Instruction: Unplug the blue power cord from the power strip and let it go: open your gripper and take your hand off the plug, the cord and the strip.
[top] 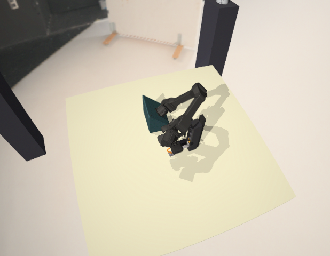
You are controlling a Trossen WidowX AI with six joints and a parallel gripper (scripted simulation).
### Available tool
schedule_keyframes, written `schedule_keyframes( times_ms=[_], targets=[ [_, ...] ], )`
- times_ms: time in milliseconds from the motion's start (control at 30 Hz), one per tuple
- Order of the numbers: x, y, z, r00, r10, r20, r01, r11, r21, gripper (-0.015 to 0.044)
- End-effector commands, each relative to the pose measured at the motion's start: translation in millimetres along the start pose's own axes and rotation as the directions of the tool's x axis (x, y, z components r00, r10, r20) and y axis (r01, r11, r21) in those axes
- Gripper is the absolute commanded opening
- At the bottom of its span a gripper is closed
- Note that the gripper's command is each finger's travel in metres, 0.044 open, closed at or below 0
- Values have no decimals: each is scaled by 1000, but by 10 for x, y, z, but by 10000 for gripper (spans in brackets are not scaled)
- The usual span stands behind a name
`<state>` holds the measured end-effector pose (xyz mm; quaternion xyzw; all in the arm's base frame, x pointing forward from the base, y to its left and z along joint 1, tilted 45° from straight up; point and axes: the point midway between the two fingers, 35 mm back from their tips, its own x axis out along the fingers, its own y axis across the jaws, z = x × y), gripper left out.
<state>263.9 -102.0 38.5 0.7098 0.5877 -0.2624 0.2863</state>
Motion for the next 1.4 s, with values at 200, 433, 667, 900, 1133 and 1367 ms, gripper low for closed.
schedule_keyframes(
  times_ms=[200, 433, 667, 900, 1133, 1367],
  targets=[
    [3, 3, -20, 1000, 6, 4, -6, 1000, -10, 210],
    [-14, 10, 47, 1000, 6, 5, -6, 1000, -10, 394],
    [-126, 7, 582, 1000, 6, 8, -6, 1000, -11, 440],
    [-126, 7, 582, 1000, 6, 8, -6, 1000, -11, 440],
    [-126, 7, 582, 1000, 6, 8, -6, 1000, -11, 440],
    [-126, 7, 582, 1000, 6, 8, -6, 1000, -11, 440]
  ],
)
